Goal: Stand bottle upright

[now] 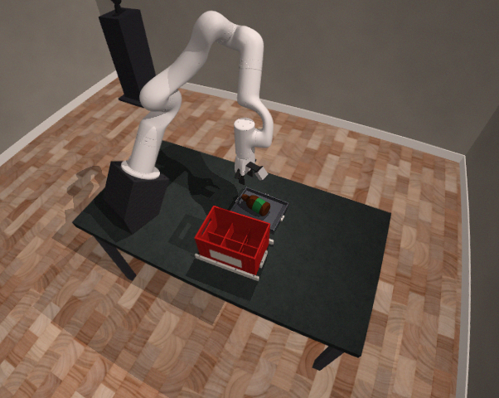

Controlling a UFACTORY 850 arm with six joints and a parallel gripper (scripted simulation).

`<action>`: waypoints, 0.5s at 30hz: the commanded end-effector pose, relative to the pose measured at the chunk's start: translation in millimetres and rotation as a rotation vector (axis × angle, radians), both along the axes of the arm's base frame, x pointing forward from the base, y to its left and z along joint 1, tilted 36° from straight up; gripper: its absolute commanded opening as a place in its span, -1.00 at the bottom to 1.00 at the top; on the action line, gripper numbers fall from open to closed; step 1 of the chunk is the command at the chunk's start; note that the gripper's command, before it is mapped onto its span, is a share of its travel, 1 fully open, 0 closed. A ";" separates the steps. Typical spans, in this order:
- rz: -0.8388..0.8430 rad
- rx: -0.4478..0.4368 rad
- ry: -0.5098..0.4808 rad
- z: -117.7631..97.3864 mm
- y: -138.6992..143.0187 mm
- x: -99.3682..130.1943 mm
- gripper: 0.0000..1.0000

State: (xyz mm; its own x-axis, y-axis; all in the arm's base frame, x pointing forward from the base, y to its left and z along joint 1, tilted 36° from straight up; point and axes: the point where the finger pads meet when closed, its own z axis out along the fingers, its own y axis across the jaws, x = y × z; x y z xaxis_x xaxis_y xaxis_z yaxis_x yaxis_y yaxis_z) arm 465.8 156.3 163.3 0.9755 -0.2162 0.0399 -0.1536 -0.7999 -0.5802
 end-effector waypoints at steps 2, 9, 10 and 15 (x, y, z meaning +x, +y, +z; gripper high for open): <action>0.000 0.000 -0.001 -0.8 0.7 0.9 0.30; 0.000 0.000 -0.001 -8.2 5.8 2.3 0.30; 0.000 0.000 -0.001 -9.8 7.0 2.6 0.30; 0.000 0.000 -0.001 -17.6 12.3 4.1 0.30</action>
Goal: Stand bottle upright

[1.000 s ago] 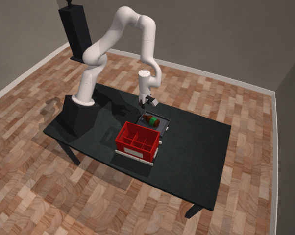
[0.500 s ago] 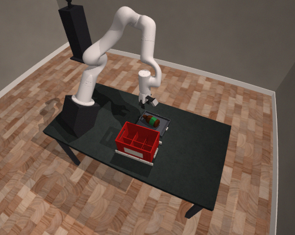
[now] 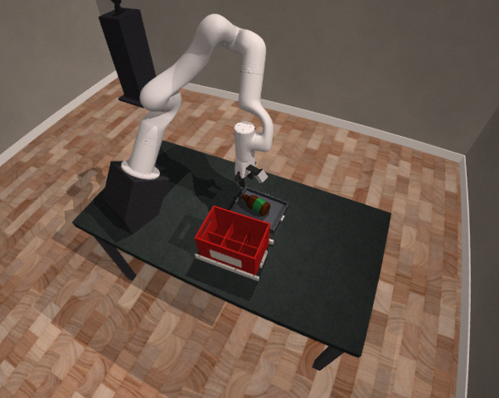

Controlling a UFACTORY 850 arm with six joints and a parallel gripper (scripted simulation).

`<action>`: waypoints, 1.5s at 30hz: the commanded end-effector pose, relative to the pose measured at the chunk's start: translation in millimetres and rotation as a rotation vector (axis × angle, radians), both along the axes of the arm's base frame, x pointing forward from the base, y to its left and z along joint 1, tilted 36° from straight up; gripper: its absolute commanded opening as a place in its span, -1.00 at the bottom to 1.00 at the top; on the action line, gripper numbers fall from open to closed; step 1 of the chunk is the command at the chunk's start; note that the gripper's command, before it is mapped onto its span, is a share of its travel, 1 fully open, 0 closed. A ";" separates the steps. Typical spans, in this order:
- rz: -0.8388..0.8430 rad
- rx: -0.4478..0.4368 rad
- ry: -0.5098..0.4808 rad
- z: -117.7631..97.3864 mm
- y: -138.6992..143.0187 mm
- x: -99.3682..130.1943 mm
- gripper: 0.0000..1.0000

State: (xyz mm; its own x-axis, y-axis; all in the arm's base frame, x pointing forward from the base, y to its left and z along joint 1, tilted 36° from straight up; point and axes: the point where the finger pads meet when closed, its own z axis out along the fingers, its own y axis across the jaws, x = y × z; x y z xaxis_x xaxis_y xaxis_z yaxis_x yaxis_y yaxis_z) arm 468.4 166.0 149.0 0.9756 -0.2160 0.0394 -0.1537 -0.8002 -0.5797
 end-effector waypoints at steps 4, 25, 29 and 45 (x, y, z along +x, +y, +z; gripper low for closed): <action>-0.001 0.000 -0.002 -10.4 7.4 2.8 0.30; -0.001 0.000 -0.002 -62.1 43.0 12.9 0.30; -0.001 0.000 -0.002 -70.1 48.5 14.5 0.30; -0.001 0.000 -0.002 -79.5 55.0 16.3 0.30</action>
